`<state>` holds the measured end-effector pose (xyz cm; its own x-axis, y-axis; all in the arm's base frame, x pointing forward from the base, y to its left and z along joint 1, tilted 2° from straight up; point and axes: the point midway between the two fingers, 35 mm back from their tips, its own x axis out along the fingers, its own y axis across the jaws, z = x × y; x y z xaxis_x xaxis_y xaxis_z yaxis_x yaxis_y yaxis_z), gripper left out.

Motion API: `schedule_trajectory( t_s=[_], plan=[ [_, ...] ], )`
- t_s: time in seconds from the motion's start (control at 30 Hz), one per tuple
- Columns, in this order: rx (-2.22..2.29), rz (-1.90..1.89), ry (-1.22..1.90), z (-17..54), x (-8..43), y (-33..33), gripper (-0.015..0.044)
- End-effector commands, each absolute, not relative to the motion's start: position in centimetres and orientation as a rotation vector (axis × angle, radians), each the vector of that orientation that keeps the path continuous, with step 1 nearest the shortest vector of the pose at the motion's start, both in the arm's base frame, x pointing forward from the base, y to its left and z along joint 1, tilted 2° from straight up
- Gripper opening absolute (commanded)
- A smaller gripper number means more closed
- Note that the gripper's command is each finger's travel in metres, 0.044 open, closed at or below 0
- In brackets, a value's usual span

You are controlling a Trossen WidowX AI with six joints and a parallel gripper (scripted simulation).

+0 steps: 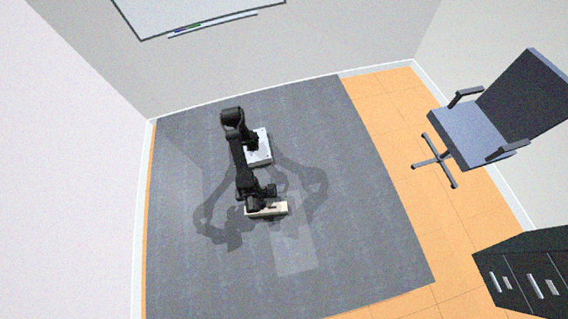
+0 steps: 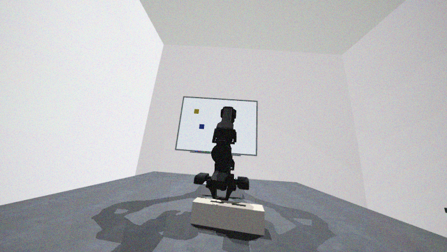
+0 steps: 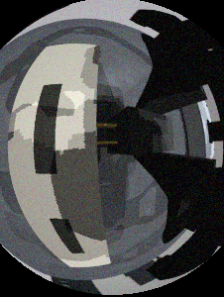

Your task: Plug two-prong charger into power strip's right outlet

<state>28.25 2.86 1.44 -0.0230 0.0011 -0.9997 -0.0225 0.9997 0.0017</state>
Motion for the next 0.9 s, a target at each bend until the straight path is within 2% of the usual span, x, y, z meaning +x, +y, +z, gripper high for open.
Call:
schedule_trajectory(
  t_s=[0.0,0.87],
  plan=[
    [-0.011,0.019,1.592,1.53,28.43,2.92,0.0],
    [-0.011,0.019,1.592,1.52,28.66,2.91,0.0]
  ],
)
